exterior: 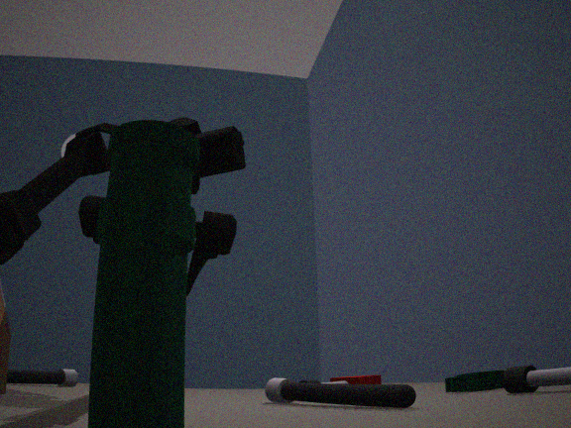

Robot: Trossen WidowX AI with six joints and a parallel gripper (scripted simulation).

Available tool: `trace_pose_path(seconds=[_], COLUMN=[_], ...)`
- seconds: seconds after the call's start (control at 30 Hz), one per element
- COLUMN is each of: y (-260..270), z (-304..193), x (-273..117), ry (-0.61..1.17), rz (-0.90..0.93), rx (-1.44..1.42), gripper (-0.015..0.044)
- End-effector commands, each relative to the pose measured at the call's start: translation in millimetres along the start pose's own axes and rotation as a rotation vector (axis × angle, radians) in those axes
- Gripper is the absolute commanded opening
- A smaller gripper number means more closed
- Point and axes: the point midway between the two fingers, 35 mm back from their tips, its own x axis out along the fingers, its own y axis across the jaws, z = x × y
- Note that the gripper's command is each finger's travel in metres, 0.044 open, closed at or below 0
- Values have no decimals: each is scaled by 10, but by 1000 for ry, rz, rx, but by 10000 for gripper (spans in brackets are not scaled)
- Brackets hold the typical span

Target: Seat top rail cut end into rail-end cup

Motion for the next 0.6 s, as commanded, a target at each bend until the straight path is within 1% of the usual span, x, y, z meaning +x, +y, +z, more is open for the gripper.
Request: trace_pose_path(seconds=[0.0, 0.1, 0.2, 0.4, 0.57], y=[15, 1, 6, -31, -34], z=[-95, -164, -139, -158, -160], x=[-178, -283, -270, -677, -693], ry=[-6, -6, -7, -7, -6], rz=[11, 10, 11, 10, 10], rx=[-6, -6, -7, -7, -7], gripper=[440, 440, 440, 440, 440])
